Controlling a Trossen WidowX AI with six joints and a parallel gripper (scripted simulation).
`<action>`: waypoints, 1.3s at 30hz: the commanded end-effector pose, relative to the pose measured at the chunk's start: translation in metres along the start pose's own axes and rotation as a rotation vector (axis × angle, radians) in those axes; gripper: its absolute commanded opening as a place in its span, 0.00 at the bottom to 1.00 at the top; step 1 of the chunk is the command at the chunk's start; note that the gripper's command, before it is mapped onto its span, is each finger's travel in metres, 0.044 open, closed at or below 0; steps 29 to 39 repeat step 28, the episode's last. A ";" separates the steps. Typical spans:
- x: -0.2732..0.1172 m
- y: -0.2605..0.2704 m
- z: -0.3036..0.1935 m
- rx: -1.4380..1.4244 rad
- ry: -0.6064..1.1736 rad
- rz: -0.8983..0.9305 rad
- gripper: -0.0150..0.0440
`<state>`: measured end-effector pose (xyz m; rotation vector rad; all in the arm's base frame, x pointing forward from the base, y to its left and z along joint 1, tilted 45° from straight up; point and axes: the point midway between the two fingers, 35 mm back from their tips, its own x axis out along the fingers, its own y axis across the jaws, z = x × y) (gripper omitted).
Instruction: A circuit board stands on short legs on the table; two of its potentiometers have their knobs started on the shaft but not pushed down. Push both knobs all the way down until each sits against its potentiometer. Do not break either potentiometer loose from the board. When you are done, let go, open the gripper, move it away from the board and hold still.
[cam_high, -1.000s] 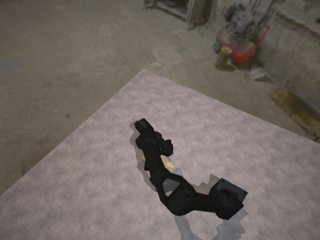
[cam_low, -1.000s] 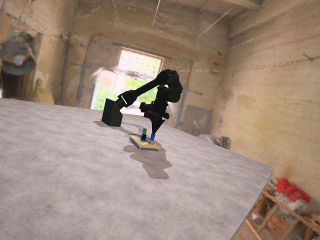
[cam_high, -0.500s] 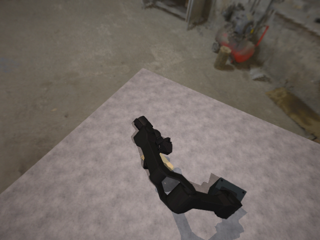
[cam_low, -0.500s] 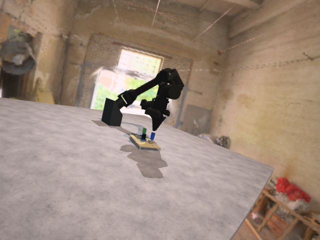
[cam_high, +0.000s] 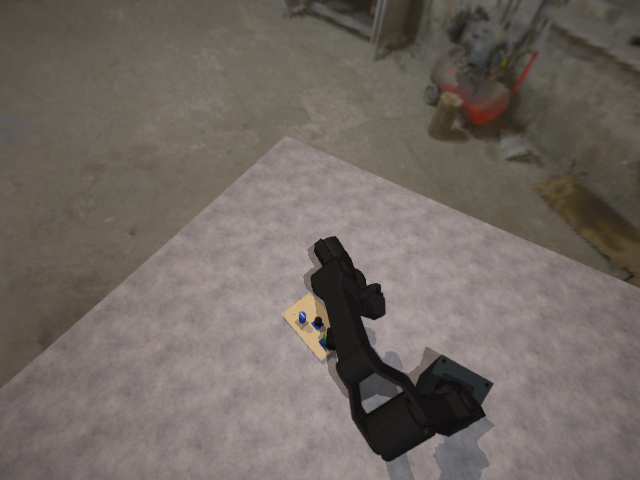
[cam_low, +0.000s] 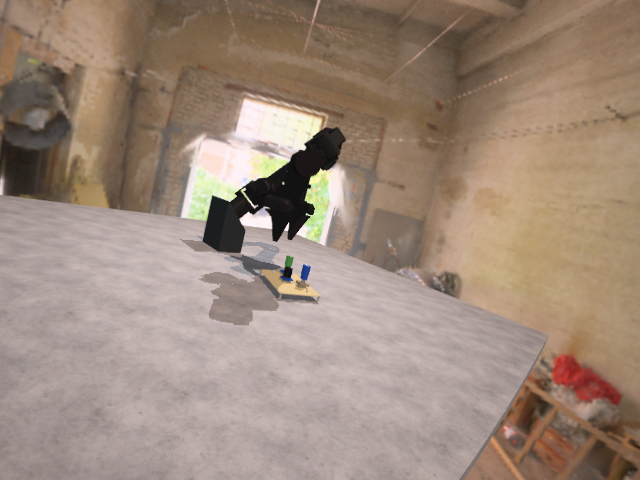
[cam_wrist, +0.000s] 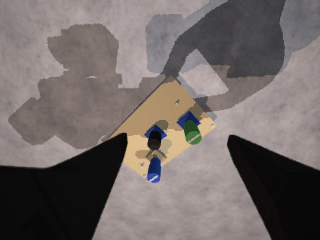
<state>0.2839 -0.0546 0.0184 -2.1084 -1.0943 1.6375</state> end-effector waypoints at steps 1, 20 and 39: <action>-0.002 -0.022 0.045 -0.002 -0.008 -0.006 1.00; 0.001 -0.040 0.074 -0.003 -0.007 -0.013 1.00; 0.001 -0.040 0.074 -0.003 -0.007 -0.013 1.00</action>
